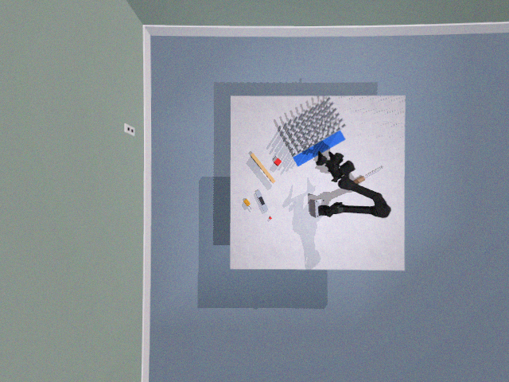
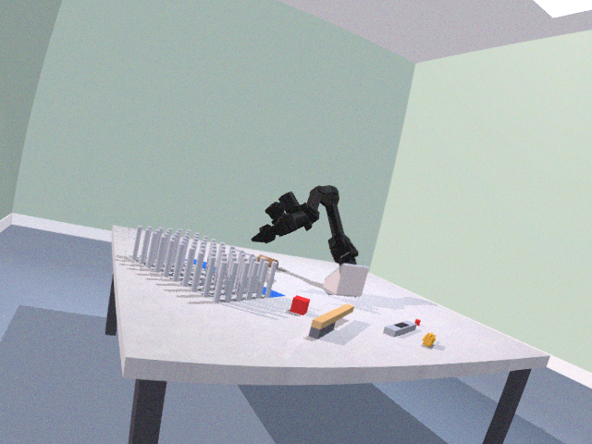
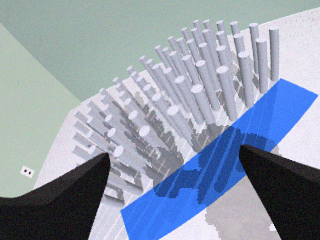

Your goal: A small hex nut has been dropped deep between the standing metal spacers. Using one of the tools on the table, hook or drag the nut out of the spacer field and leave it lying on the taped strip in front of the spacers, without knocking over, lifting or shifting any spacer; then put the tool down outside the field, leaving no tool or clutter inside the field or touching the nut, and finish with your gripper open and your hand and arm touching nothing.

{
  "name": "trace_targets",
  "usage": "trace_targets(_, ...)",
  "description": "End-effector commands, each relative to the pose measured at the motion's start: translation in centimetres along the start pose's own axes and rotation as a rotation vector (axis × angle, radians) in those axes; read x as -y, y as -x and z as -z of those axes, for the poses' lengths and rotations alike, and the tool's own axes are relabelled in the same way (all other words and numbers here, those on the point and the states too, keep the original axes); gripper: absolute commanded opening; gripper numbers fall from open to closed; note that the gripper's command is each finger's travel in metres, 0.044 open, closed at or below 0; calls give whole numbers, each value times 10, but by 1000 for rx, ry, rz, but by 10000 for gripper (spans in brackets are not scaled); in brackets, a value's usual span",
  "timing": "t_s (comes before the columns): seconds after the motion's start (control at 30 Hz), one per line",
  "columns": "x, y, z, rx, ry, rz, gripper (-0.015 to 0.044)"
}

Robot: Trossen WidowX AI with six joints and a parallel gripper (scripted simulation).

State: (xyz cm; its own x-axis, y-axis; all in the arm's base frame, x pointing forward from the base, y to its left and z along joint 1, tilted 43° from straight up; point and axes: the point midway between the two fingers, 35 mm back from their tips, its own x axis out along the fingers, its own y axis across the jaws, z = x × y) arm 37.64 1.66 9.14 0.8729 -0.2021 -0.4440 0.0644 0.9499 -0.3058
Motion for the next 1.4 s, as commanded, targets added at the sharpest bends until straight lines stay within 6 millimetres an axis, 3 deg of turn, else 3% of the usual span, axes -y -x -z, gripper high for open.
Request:
trace_targets(0.0, -1, 0, 4, -11, 12, -8, 440)
trace_targets(0.83, 1, -1, 4, -16, 7, -2, 440)
trace_targets(0.9, 18, -4, 4, -62, -35, 42, 440)
trace_targets(1.07, 87, -2, 3, -227, -200, 222, 440)
trace_targets(1.23, 157, 25, 6, -375, -366, 414, 440)
trace_targets(1.37, 192, 50, 9, -449, -455, 522, 440)
